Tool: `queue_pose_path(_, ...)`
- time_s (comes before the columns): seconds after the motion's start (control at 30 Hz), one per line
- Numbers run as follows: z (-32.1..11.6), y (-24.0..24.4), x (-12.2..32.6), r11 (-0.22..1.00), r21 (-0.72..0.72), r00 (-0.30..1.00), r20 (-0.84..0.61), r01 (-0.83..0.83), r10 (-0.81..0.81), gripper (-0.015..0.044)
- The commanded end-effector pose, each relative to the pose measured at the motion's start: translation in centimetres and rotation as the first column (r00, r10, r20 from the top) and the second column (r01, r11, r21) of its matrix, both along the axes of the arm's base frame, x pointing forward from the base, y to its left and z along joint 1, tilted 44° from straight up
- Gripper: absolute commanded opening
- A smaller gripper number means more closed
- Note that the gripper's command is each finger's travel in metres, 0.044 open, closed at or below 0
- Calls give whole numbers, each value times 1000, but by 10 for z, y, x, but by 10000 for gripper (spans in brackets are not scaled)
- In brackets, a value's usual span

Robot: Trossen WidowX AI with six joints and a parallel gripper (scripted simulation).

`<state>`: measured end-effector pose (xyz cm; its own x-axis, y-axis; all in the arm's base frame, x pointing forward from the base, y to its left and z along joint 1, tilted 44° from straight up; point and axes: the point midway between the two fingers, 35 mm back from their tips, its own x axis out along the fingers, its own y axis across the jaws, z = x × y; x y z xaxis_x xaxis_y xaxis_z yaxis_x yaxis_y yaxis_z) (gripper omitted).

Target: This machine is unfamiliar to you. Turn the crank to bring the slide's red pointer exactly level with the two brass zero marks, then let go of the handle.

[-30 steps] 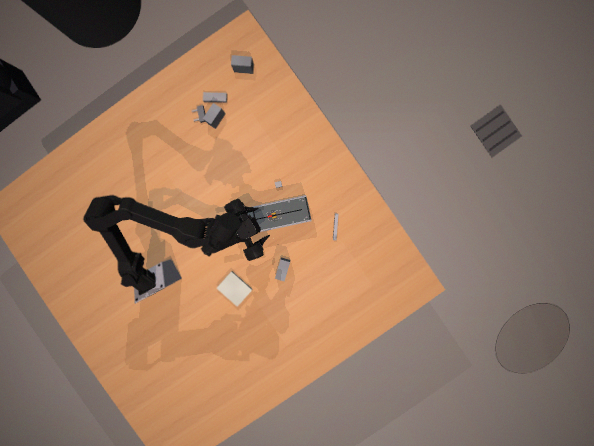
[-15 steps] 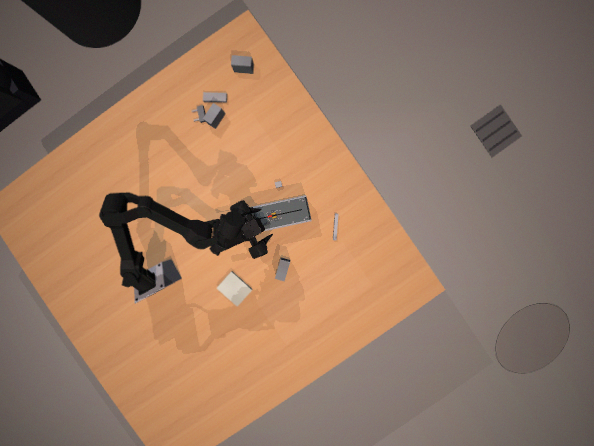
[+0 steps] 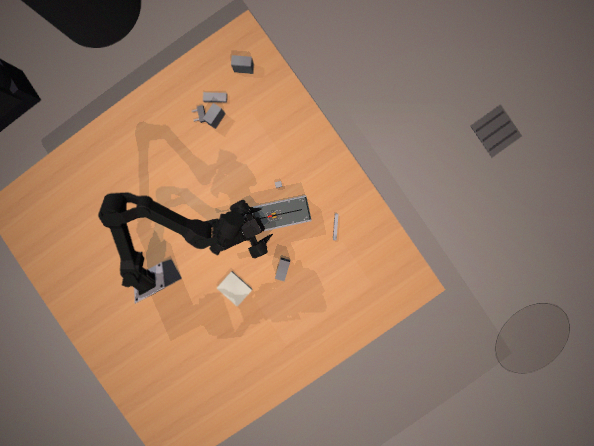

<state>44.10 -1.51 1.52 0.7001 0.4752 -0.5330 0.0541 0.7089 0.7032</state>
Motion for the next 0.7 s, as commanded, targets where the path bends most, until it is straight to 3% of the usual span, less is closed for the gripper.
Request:
queue_pose_path(0.0,15,-15,2,1000,-5,1000,8,1,-1,440)
queue_pose_path(0.2,47,-45,0,1000,-6,1000,10,-1,1,440)
queue_pose_path(0.67,69,-33,-59,997,-13,995,-60,73,-74,440)
